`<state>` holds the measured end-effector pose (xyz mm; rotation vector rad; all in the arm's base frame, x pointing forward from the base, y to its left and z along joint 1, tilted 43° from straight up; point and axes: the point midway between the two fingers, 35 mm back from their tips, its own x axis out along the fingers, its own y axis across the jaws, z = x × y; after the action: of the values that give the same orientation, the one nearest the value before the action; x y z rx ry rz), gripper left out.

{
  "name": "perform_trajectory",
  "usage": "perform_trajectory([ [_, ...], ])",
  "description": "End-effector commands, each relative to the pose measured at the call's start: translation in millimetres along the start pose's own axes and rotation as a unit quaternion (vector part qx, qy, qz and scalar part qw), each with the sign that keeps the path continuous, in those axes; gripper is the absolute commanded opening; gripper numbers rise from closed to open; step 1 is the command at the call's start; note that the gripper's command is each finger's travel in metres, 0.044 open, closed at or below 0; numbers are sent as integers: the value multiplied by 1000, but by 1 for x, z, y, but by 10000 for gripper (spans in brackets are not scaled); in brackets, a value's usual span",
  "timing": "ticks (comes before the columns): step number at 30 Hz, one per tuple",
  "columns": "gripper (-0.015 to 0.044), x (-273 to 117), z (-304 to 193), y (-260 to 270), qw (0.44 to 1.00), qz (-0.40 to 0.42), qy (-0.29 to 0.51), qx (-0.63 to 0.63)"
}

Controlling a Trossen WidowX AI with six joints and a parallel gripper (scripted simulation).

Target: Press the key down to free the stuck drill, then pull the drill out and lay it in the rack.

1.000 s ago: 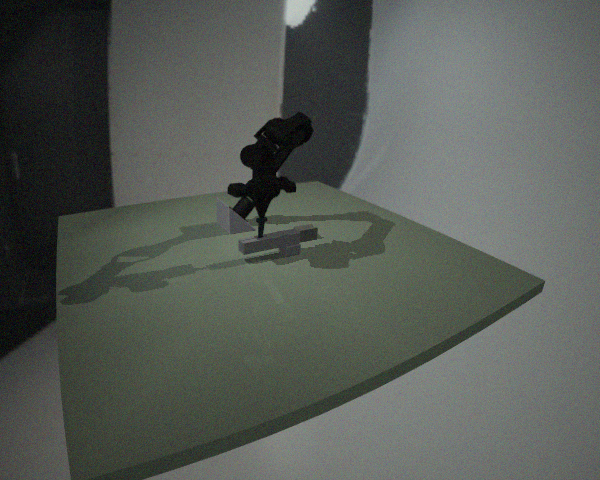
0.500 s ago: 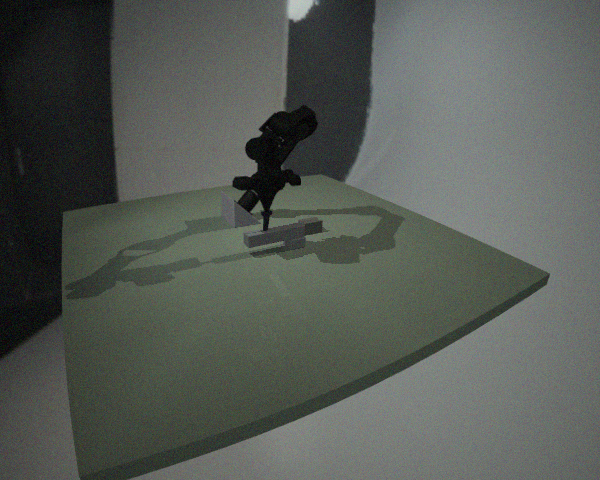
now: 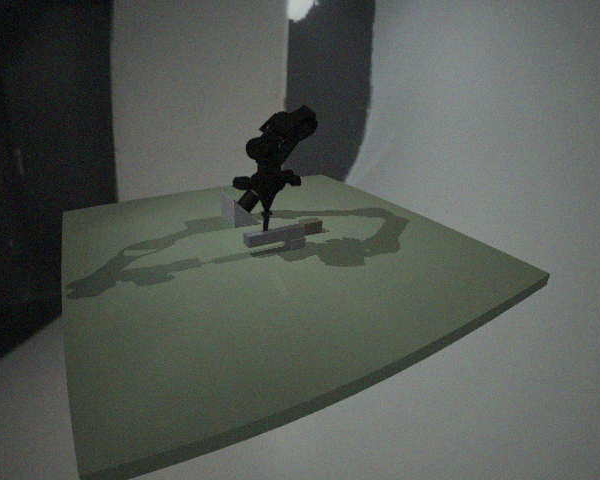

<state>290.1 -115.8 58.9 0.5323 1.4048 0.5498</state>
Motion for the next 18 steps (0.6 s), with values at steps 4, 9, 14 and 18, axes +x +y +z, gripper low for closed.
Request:
perform_trajectory([
  [4,0,24,-6,6,999,21,31,5],
  [9,0,25,-6,6,999,21,31,5],
  [14,0,25,-6,6,999,21,31,5],
  [18,0,25,-6,6,999,21,31,5],
])
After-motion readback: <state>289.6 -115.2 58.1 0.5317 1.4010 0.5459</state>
